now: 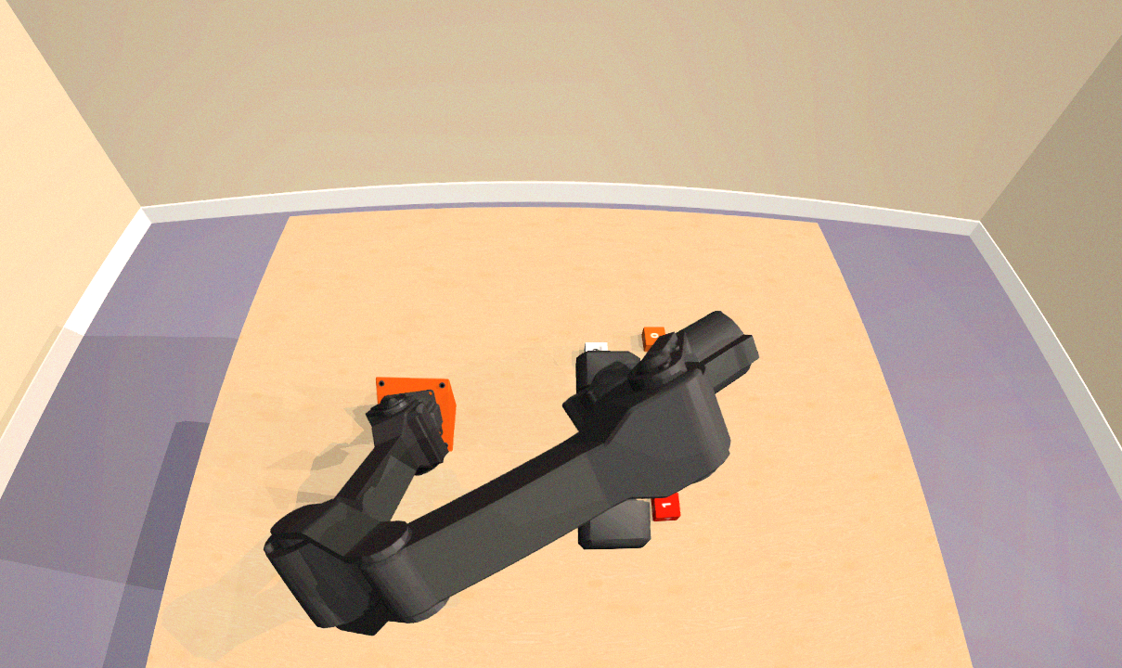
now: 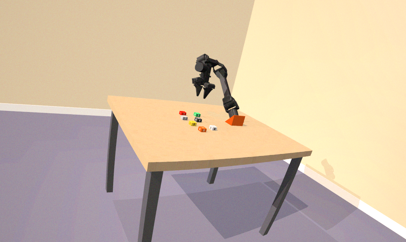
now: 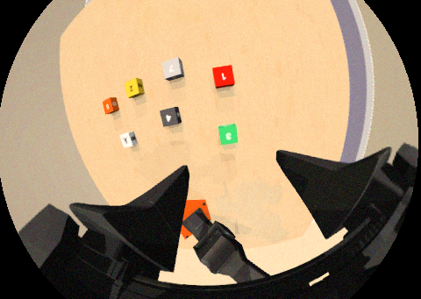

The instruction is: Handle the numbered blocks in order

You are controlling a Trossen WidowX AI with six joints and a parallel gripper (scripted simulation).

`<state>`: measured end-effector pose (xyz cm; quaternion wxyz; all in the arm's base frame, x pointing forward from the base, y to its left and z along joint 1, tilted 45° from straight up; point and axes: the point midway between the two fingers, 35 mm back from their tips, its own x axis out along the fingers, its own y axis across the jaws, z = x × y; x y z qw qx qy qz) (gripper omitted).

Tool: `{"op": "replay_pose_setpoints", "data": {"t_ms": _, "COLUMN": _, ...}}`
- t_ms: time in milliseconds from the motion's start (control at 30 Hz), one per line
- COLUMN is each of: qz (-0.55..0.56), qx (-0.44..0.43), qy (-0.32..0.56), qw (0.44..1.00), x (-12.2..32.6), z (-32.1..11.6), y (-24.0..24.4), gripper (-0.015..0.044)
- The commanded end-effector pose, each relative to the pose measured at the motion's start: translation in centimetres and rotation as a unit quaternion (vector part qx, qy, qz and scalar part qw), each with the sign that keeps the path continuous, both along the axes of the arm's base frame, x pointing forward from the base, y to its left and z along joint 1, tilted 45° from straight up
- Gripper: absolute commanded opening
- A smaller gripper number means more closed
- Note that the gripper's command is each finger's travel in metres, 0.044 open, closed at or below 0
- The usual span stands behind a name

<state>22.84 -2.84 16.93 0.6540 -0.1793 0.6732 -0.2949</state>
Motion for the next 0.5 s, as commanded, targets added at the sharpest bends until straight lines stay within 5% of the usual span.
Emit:
{"op": "replay_pose_setpoints", "data": {"t_ms": 0, "qz": 0.003, "qx": -0.002, "qy": 0.004, "qw": 1.000, "x": 0.0, "z": 0.0, "y": 0.0, "gripper": 0.0400}}
{"op": "replay_pose_setpoints", "data": {"t_ms": 467, "qz": 0.002, "qx": -0.040, "qy": 0.017, "qw": 0.999, "x": 5.4, "z": -6.8, "y": 6.3, "gripper": 0.0400}}
